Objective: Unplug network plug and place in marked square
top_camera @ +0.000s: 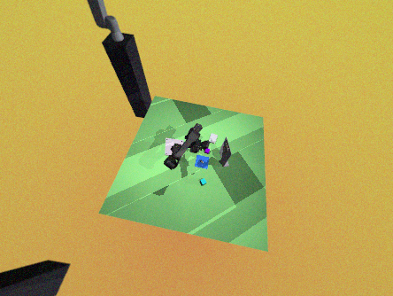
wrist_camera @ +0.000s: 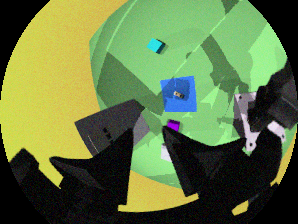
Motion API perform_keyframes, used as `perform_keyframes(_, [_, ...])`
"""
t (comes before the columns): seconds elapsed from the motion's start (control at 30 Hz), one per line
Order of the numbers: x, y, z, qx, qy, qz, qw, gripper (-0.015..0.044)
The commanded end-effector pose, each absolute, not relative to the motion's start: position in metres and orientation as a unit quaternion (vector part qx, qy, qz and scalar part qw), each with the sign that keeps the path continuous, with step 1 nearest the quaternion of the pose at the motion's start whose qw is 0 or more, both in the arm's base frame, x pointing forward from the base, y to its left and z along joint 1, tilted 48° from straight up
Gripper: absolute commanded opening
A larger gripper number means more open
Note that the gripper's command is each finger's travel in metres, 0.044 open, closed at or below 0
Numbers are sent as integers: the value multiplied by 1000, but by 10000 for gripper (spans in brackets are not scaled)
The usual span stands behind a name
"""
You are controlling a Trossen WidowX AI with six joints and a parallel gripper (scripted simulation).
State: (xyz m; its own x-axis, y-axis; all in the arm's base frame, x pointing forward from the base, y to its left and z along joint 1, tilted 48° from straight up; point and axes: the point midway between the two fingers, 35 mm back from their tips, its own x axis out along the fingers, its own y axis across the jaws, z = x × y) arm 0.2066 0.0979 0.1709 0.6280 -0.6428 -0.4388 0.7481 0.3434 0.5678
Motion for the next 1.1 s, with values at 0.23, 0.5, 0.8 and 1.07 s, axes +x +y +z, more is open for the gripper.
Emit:
perform_keyframes(0.23, [206, 101, 174, 386, 69, -426, 815, 419])
perform_keyframes(0.5, [206, 101, 174, 386, 69, -426, 815, 440])
perform_keyframes(0.8, [206, 101, 174, 386, 69, -426, 815, 440])
perform_keyframes(1.07, [206, 101, 174, 386, 69, -426, 815, 440])
